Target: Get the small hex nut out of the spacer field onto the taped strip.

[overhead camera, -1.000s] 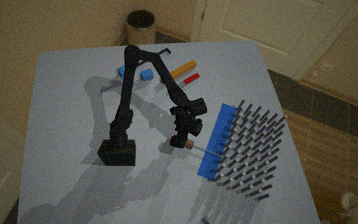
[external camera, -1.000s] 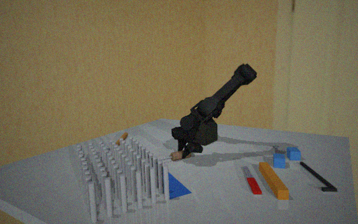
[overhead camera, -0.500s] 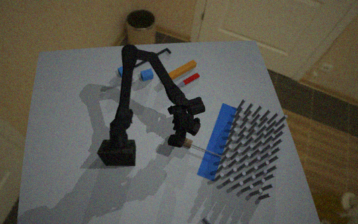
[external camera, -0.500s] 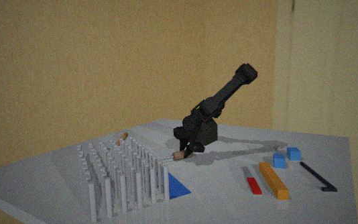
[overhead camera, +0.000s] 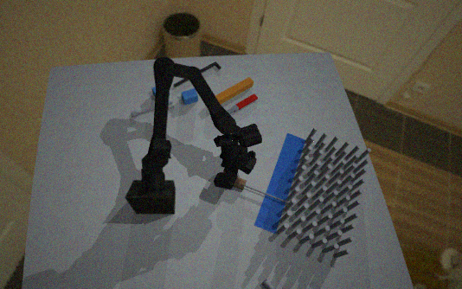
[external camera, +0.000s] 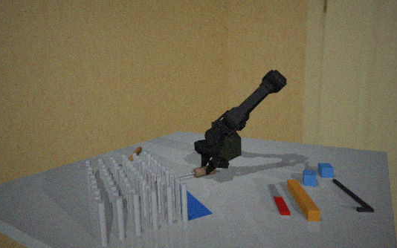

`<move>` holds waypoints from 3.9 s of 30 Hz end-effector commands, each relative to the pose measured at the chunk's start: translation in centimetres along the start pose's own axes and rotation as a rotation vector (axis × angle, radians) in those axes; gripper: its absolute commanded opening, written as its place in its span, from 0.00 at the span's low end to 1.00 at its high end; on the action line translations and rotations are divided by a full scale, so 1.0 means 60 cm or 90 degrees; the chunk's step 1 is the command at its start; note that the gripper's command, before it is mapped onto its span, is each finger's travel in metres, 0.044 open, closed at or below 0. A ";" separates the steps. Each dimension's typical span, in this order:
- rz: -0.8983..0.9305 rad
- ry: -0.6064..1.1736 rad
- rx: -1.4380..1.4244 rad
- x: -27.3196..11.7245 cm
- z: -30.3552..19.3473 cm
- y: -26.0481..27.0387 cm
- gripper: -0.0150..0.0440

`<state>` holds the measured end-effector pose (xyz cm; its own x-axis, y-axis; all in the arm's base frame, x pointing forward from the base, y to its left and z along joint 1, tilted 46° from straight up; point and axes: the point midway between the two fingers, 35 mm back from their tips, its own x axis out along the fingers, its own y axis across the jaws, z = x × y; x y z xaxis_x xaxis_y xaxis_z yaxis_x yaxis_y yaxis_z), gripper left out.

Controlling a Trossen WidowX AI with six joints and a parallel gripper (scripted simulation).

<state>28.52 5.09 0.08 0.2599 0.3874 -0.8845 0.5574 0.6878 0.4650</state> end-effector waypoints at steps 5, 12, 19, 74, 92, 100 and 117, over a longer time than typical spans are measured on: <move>-0.002 0.000 0.003 -0.003 -0.010 -0.003 0.25; -0.002 0.000 0.003 -0.005 -0.017 -0.003 0.25; -0.002 0.000 0.003 -0.007 -0.024 -0.003 0.25; -0.004 0.000 0.003 -0.073 -0.074 -0.019 0.25; -0.012 -0.002 -0.002 -0.195 -0.016 -0.047 0.25; -0.008 -0.002 -0.002 -0.253 -0.007 -0.064 0.25; -0.027 0.015 -0.067 -0.243 0.064 -0.131 0.25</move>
<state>22.99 -6.67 9.50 0.2191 0.3782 -0.8994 0.5062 0.7440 0.4362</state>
